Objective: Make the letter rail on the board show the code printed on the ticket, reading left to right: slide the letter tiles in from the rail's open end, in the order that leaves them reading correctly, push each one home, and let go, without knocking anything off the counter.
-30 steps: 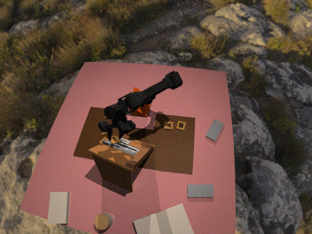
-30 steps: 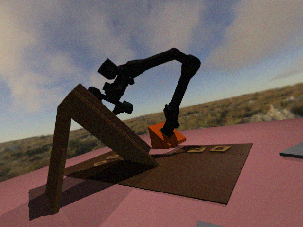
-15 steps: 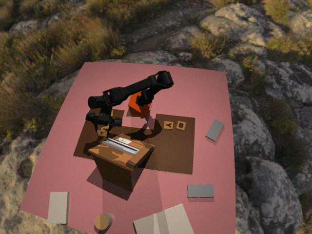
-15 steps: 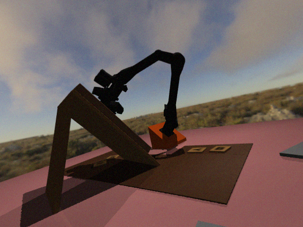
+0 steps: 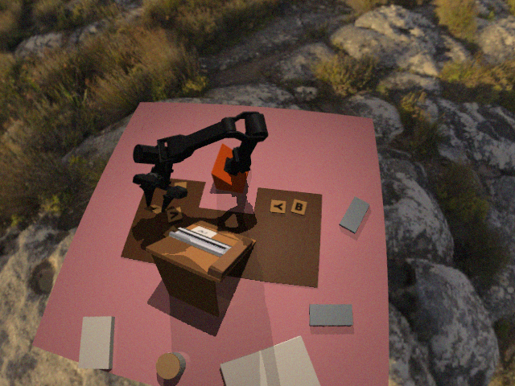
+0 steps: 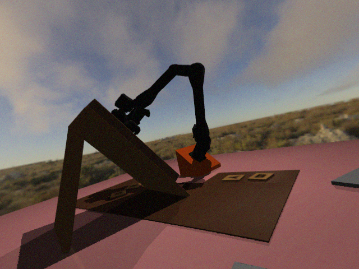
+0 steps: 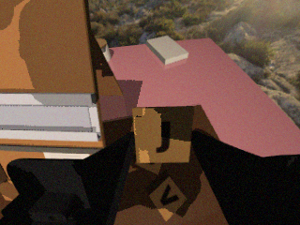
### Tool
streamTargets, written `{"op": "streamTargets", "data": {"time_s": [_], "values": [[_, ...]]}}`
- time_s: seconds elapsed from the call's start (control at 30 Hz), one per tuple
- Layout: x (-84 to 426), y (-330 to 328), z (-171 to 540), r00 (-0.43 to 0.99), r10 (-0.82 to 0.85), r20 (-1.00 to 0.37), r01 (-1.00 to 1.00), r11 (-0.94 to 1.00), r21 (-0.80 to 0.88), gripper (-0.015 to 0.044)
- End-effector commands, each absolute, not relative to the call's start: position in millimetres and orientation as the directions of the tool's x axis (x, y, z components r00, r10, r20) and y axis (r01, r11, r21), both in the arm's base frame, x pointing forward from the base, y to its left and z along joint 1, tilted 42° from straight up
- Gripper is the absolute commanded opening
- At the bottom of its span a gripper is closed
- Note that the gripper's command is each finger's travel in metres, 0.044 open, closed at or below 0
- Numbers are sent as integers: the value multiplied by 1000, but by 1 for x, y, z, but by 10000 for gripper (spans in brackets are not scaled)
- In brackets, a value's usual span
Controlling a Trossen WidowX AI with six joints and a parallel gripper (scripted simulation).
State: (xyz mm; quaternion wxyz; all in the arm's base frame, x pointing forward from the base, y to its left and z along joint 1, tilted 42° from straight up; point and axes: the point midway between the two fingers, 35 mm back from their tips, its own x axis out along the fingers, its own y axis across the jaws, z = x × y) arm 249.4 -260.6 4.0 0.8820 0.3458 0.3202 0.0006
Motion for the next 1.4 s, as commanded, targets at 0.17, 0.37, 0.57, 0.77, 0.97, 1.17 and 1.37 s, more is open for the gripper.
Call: {"op": "streamTargets", "data": {"time_s": [0.17, 0.37, 0.57, 0.77, 0.97, 1.17, 1.37], "values": [[253, -261, -5, 803, 222, -553, 238, 731, 640, 0], [281, -254, -23, 805, 221, -550, 236, 731, 640, 0], [287, -252, -26, 807, 221, -548, 235, 730, 642, 0], [287, -252, -26, 807, 221, -548, 235, 730, 642, 0], [287, -251, -26, 807, 221, -548, 235, 730, 642, 0], [287, -250, -24, 807, 221, -548, 235, 730, 642, 0], [288, -248, -21, 807, 221, -548, 235, 730, 642, 0]]}}
